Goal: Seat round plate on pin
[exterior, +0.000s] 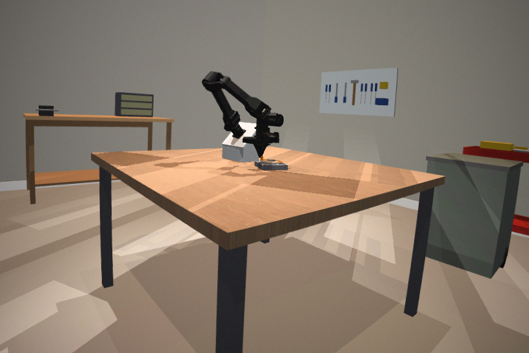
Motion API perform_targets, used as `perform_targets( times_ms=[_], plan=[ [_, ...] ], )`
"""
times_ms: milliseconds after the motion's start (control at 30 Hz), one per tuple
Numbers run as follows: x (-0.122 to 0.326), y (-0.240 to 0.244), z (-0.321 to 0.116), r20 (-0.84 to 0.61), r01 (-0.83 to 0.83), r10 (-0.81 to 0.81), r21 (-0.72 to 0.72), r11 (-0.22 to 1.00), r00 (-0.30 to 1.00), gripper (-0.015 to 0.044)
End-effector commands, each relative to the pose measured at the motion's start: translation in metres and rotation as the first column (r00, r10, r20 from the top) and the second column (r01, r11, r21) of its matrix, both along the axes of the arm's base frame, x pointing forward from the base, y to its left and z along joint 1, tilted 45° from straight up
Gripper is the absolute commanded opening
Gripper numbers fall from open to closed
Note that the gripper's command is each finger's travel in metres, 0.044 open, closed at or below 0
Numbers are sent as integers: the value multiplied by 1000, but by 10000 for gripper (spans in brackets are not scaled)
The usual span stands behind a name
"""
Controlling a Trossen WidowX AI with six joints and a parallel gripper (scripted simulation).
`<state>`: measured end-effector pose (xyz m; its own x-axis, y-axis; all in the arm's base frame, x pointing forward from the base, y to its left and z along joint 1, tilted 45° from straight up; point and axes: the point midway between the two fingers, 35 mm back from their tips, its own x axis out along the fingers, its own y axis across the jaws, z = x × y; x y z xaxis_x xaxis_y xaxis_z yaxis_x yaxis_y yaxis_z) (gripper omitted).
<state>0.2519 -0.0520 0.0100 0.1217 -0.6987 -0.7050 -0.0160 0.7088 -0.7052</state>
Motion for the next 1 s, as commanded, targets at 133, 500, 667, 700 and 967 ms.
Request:
perform_targets(
  times_ms=[133,500,667,700,967],
  plan=[
    [7,-4,7,8,-1,1,-2,1000,1000,0],
    [7,8,19,8,-1,1,1,1000,1000,0],
    [2,25,34,8,-1,1,1,1000,1000,0],
    [2,26,35,8,-1,1,1,1000,1000,0],
    [3,21,29,-1,-8,8,-5,1000,1000,0]
  ],
)
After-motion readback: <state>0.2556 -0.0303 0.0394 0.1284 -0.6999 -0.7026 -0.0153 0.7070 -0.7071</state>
